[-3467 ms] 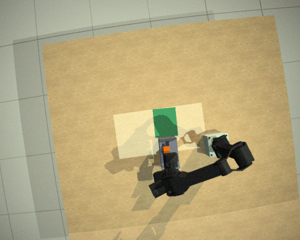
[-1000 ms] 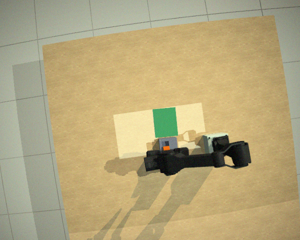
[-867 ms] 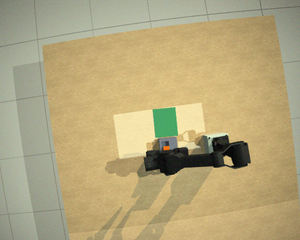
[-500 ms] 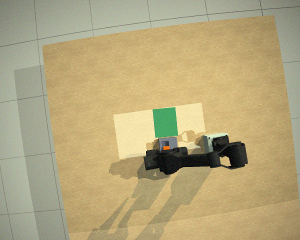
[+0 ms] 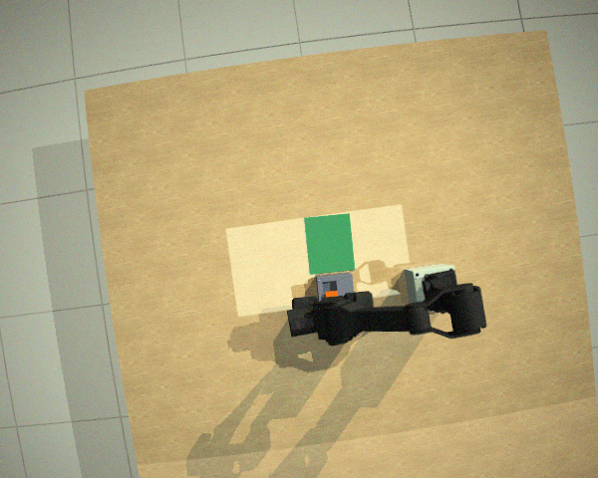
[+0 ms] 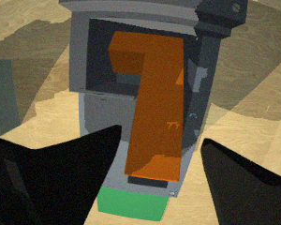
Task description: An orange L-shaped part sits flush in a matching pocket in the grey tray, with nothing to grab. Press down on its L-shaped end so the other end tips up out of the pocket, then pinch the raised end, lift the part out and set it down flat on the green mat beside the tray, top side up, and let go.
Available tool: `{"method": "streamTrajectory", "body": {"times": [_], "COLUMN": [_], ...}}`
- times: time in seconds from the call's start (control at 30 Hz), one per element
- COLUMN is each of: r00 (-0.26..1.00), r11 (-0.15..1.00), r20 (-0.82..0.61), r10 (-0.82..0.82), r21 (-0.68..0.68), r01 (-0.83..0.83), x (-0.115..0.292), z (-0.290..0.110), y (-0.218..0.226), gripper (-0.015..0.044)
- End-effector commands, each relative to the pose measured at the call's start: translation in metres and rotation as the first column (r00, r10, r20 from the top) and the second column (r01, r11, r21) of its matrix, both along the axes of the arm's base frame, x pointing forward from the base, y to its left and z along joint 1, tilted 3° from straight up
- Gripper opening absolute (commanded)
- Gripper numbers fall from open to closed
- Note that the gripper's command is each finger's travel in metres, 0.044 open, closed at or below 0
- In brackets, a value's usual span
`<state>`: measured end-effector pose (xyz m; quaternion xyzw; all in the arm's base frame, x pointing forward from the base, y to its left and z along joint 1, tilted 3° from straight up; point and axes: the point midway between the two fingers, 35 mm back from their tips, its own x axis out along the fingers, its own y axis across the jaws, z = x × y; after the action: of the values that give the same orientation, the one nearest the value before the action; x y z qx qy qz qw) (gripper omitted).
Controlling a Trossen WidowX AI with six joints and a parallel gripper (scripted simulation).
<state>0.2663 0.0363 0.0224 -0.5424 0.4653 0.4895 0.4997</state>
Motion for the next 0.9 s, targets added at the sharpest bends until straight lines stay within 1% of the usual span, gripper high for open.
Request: {"method": "streamTrajectory", "body": {"times": [0.0, 0.1, 0.57, 0.7, 0.87], "r00": [1.0, 1.0, 1.0, 1.0, 1.0], "r11": [1.0, 1.0, 1.0, 1.0, 1.0], "r20": [-0.011, -0.001, -0.001, -0.001, -0.001], "r10": [0.006, 0.0, 0.0, 0.0, 0.0], "r21": [0.002, 0.0, 0.0, 0.0, 0.0], "r01": [-0.006, 0.0, 0.0, 0.0, 0.0], "x": [-0.0025, -0.0002, -0.0002, -0.0002, -0.0003], "z": [-0.0048, -0.0007, -0.0007, -0.0007, 0.0], "y": [0.0002, 0.0, 0.0, 0.0, 0.0], "gripper": [0.028, 0.0201, 0.0108, 0.0003, 0.0]}}
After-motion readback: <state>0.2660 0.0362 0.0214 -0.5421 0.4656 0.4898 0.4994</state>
